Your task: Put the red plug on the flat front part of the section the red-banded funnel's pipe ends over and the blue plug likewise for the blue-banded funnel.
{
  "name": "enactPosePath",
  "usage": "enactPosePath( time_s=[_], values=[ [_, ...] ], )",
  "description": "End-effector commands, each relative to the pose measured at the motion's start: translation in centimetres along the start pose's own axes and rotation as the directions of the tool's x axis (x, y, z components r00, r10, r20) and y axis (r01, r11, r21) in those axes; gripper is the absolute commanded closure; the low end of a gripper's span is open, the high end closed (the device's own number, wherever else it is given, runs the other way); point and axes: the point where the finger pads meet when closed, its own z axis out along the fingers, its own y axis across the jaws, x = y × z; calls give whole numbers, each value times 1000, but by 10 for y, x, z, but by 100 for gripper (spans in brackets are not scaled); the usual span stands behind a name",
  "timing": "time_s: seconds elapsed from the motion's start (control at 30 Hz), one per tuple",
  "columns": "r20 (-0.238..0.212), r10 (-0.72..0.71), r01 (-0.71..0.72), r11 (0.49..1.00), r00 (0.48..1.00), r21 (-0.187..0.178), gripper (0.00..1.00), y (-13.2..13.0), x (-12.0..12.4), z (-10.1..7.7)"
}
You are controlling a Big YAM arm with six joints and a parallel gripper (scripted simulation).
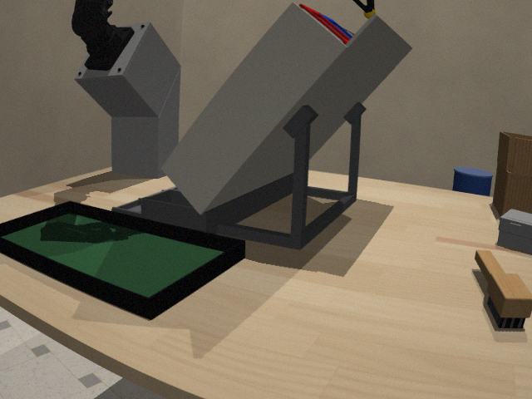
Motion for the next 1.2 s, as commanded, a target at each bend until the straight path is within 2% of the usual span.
enactPosePath(
  time_s=[0.0, 1.17],
  values=[
    [16, 22, -22, 1000, 1000, -4, 100, -5, -19, -4],
    [24, 29, -28, 1000, 999, -7, 100, -7, -24, -4]
  ],
)
